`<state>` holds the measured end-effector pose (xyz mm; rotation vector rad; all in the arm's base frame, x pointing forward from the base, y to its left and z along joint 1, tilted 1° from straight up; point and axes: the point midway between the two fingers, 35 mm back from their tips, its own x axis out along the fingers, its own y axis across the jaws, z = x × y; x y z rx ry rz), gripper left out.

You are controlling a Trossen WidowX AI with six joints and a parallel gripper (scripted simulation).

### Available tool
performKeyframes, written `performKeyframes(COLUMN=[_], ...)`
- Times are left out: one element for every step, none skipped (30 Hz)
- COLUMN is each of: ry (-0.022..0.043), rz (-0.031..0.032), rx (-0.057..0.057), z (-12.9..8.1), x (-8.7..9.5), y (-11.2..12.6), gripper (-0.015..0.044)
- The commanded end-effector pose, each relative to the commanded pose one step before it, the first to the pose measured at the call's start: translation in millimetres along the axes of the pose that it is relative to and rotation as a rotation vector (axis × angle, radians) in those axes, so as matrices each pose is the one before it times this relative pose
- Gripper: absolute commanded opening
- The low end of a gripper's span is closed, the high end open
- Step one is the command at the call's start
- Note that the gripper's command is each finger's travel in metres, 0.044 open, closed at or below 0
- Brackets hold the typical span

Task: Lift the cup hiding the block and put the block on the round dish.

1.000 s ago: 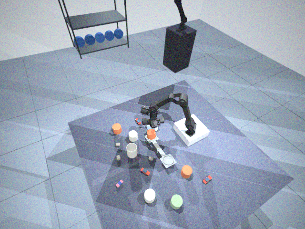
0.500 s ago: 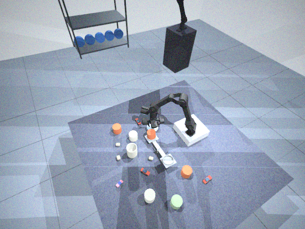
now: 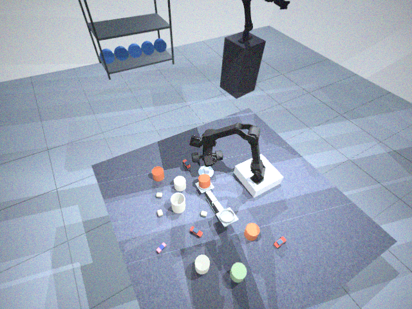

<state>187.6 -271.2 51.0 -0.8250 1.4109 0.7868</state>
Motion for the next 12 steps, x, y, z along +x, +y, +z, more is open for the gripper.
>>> performKeyframes(ry=[0.00473,0.00079,0.00026,0.00000,0.00000,0.00000,0.00000,0.00000,0.00000,0.00000,0.00000,0.00000], rz=[-0.01166,-0.00080,-0.00027,0.00000,0.00000,0.00000,0.00000,0.00000,0.00000,0.00000,0.00000,0.00000], rx=[-0.0006,0.0005,0.0002,0.0000,0.0000,0.0000,0.0000,0.0000,0.0000,0.0000,0.0000,0.0000], z=[0.15,0.17,0.07,0.00,0.00,0.00,0.00,0.00,0.00,0.00,0.00,0.00], x=[-31.66,-5.55,-1.85,0.00,0.00,0.00,0.00,0.00,0.00,0.00,0.00,0.00], y=[0.18,0.47,0.18,0.00,0.00,0.00,0.00,0.00,0.00,0.00,0.00,0.00], gripper=[0.0440,0.0440,0.0440,0.0440,0.0440,0.0440,0.0440,0.0440,0.0440,0.0440,0.0440,0.0440])
